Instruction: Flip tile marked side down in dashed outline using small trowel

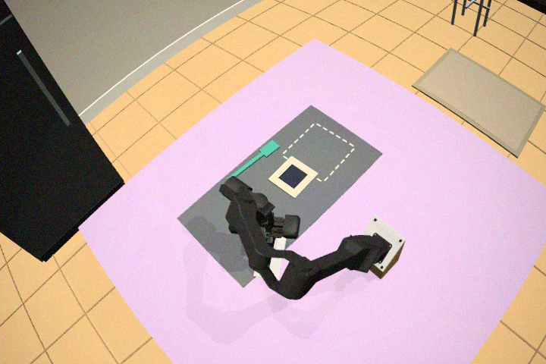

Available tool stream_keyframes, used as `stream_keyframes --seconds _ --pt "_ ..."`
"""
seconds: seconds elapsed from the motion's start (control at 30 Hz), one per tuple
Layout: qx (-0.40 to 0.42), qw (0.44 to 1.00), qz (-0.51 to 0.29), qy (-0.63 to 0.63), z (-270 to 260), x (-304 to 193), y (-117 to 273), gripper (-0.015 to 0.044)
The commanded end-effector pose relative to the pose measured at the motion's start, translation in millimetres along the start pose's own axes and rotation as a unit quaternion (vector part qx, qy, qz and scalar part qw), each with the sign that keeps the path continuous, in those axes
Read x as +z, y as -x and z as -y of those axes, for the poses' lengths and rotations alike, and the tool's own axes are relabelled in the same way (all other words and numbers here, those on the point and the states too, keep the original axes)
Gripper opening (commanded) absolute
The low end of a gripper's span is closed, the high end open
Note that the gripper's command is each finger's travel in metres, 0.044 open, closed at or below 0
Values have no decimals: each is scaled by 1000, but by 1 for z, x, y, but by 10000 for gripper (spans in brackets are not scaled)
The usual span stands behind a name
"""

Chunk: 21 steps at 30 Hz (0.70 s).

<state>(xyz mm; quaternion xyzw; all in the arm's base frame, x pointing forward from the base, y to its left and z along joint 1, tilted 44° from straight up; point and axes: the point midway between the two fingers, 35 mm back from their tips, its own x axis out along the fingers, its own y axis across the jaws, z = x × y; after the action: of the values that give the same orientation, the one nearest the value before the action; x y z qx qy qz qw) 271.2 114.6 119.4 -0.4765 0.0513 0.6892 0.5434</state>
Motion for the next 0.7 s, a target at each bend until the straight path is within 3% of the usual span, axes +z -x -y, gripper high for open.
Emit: stream_keyframes --seconds 0.0,0.5,0.67 --pt "0 998 -1 57 0 -1 0 130" --pt "0 961 -1 277 0 -1 0 130" --pt "0 955 -1 298 0 -1 0 130"
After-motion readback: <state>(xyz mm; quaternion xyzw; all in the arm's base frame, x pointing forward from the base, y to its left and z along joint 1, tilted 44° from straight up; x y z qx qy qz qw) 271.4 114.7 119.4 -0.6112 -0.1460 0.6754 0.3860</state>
